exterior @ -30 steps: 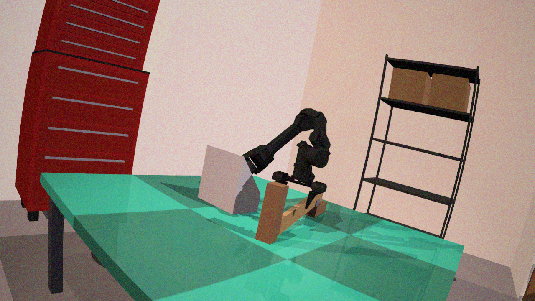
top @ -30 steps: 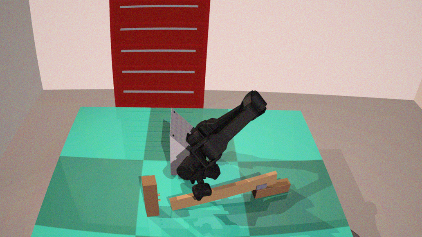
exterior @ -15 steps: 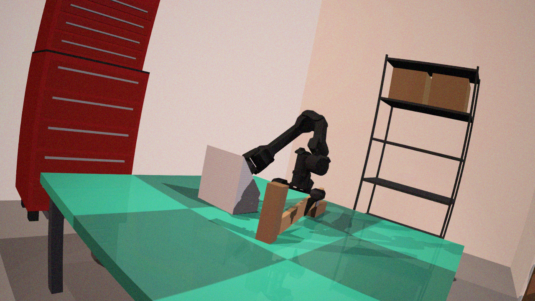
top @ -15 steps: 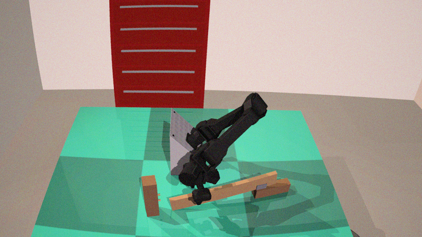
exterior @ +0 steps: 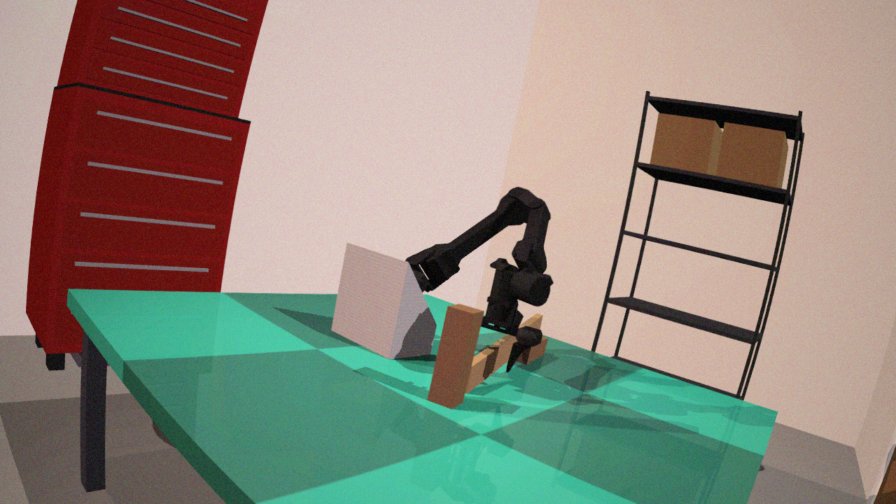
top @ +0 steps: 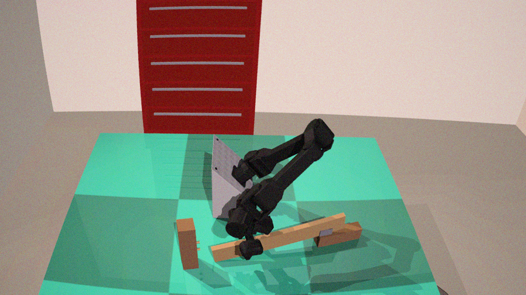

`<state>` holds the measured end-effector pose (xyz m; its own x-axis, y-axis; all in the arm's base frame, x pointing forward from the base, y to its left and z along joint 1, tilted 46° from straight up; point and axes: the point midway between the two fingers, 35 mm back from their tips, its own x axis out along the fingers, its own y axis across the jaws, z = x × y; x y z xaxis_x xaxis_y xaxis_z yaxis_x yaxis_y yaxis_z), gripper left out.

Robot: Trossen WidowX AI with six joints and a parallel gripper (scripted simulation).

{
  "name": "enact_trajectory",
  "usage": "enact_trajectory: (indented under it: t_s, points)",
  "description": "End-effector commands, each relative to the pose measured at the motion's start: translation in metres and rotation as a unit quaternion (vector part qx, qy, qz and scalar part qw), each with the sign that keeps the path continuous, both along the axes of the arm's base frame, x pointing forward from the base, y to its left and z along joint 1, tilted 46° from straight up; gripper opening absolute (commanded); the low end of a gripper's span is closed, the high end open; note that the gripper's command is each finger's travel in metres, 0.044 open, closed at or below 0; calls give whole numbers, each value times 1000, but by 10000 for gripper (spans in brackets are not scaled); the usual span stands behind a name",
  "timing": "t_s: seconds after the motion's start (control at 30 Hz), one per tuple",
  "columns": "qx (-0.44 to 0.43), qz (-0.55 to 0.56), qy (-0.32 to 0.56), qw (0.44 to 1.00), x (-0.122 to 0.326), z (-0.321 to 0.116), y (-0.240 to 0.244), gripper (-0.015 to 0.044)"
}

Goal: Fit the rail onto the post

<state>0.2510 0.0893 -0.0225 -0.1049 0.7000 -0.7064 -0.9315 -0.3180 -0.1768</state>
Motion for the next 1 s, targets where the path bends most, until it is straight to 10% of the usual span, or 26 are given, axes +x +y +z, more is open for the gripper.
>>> enact_trajectory:
  t_s: [0.0,0.23,0.7,0.97]
  points:
    - [2,-2,6,1000,-4,-5,5,440]
    - [3,-1,7,1000,-6,-11,11,440]
    - [3,-1,7,1000,-6,-11,11,72]
    - [3,-1,7,1000,-6,-11,11,0]
